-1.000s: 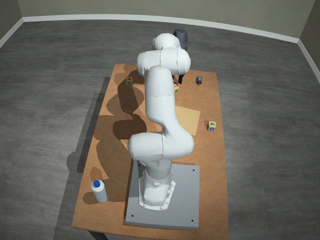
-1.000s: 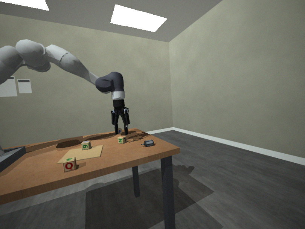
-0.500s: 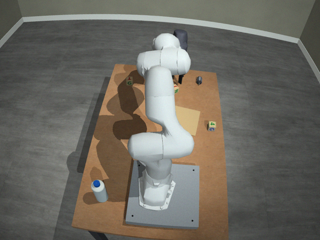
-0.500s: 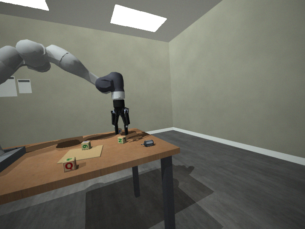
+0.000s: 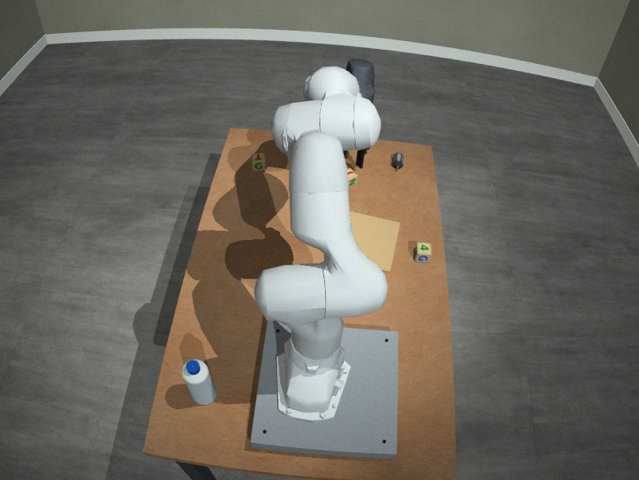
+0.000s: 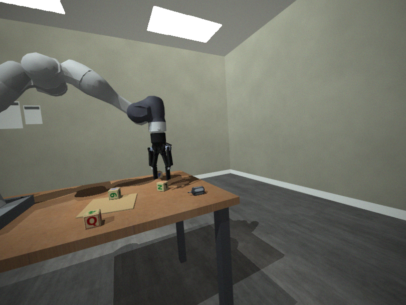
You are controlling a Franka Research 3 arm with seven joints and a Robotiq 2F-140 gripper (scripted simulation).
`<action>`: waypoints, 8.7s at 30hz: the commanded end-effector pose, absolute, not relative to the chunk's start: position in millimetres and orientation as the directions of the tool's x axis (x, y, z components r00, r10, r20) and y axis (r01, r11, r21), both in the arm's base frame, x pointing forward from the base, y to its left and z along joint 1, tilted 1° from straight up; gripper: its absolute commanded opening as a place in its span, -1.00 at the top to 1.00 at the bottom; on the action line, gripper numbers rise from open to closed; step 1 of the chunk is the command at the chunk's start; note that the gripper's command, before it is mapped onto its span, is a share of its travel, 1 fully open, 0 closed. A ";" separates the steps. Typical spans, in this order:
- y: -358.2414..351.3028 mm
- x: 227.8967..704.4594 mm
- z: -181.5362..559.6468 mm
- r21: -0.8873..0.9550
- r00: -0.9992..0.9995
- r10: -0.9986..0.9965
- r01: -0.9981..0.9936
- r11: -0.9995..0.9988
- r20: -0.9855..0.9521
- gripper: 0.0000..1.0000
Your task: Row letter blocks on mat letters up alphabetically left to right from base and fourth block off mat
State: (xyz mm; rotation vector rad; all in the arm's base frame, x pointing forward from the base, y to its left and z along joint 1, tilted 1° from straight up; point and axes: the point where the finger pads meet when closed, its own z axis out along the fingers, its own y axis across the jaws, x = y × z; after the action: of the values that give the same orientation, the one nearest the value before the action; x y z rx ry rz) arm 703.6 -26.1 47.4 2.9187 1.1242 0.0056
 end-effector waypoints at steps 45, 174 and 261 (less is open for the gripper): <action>-25.0 703.5 46.1 0.012 0.741 0.672 0.672 -0.741 0.001 -0.10; -25.4 704.0 -6.6 0.012 0.741 0.672 0.672 -0.741 0.001 0.34; -51.3 646.9 103.3 0.076 0.999 0.052 0.052 -0.996 0.001 0.34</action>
State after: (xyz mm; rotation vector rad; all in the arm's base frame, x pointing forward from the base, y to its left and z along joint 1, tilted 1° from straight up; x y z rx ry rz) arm 647.3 -51.2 100.9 3.0593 0.2693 -0.0202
